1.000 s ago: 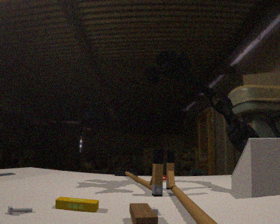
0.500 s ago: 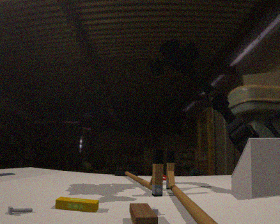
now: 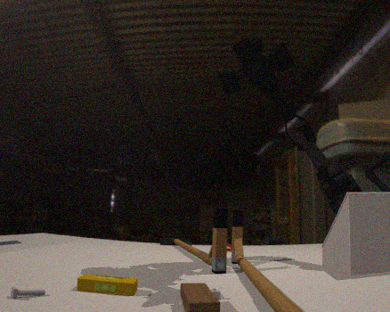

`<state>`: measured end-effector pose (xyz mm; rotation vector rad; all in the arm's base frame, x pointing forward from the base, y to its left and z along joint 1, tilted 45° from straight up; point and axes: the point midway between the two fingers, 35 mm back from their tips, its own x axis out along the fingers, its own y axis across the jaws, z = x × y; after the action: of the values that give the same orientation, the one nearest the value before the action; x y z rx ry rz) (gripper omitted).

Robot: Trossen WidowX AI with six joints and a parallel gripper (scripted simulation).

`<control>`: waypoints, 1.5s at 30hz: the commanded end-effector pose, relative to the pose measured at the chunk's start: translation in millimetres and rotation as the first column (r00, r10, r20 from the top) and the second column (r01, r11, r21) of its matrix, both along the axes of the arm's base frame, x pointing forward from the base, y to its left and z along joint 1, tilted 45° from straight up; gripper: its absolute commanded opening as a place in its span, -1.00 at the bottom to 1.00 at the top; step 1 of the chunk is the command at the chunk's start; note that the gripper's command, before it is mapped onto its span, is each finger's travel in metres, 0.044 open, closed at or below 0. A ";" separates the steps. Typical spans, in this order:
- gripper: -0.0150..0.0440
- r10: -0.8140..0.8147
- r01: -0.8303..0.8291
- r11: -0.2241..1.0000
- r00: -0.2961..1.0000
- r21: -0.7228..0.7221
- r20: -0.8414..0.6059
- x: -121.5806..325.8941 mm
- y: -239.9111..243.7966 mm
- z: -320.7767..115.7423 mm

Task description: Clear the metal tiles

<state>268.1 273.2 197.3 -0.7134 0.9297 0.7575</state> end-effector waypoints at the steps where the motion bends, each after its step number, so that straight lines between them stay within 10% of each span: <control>1: 1.00 -0.007 0.007 1.000 1.000 -0.027 -0.008 -7.9 9.3 -8.8; 45: 1.00 0.014 0.011 0.954 0.997 -0.299 0.082 -126.0 87.0 -101.4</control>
<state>146.7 358.5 98.5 -0.9957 0.9889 0.6032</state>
